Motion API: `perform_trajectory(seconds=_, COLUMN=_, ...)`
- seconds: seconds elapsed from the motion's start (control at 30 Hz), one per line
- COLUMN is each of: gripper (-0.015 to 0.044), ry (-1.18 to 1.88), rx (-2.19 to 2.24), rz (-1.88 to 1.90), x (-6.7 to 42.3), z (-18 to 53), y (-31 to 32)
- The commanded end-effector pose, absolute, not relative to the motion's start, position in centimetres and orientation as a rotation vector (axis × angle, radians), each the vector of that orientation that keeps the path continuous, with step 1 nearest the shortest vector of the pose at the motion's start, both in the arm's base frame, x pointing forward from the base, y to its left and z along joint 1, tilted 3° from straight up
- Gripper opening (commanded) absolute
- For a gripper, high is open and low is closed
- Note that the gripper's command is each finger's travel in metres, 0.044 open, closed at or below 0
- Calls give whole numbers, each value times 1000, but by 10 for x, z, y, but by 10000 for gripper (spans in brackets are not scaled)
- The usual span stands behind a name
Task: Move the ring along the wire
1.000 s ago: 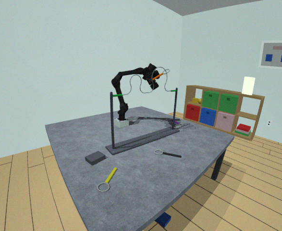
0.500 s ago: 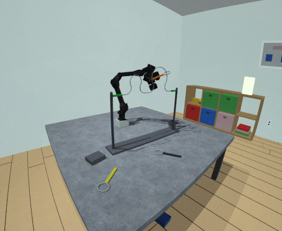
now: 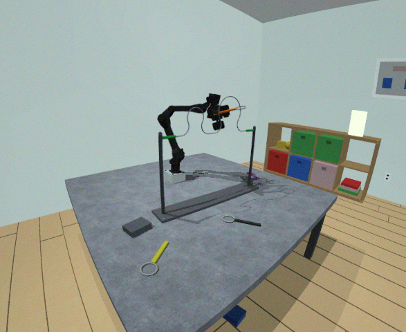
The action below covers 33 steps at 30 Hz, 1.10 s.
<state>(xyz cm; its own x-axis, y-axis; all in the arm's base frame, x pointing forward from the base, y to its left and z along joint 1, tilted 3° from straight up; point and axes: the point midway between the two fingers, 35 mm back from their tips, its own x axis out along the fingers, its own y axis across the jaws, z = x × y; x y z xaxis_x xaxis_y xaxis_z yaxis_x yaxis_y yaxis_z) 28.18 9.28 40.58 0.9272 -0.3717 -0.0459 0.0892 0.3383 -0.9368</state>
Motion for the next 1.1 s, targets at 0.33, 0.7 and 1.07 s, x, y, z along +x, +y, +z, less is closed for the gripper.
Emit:
perform_trajectory(seconds=0.33, gripper=-150, ry=230, rx=-1357, rz=-359, x=280, z=414, y=89)
perform_trajectory(seconds=0.7, gripper=-150, ry=197, rx=-1493, rz=-396, x=280, z=419, y=88)
perform_trajectory(seconds=1.07, gripper=-150, ry=161, rx=-1628, rz=-434, x=280, z=424, y=88)
